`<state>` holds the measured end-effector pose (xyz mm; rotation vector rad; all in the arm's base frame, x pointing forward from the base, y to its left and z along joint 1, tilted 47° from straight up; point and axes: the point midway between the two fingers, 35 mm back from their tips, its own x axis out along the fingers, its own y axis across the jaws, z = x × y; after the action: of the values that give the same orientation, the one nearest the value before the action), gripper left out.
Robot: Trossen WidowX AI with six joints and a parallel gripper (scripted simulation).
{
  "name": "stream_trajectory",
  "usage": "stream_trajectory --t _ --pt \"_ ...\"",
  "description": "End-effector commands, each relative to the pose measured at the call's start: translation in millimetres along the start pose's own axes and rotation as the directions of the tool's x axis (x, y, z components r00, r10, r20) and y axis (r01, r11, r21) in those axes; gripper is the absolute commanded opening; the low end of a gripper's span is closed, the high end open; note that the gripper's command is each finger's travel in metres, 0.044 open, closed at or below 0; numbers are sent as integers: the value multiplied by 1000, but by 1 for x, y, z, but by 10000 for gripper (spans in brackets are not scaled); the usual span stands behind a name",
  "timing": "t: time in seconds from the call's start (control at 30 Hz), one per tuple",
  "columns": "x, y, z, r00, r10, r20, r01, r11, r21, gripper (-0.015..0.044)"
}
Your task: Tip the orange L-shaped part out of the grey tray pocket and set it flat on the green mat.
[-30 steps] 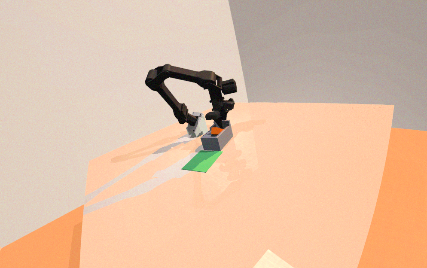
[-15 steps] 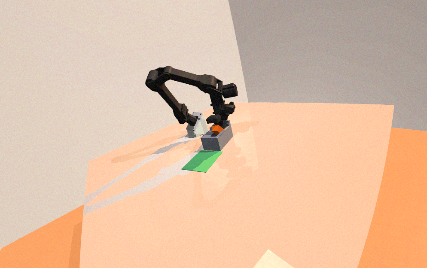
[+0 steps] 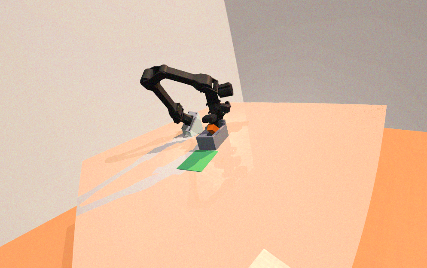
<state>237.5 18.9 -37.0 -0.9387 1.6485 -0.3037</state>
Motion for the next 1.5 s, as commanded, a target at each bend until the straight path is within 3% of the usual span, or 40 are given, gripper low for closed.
stream_trajectory --t 0.0,0.43,0.73,1.47 --pt "0 0 0 1000 1 -1 -1 1000 1 180" --pt "-19 10 -1 1000 -2 -10 2 1000 0 180" --pt "-106 -1 -1 1000 0 -10 0 1000 -2 180" --pt "-103 0 0 1000 -2 0 2 1000 -4 180"
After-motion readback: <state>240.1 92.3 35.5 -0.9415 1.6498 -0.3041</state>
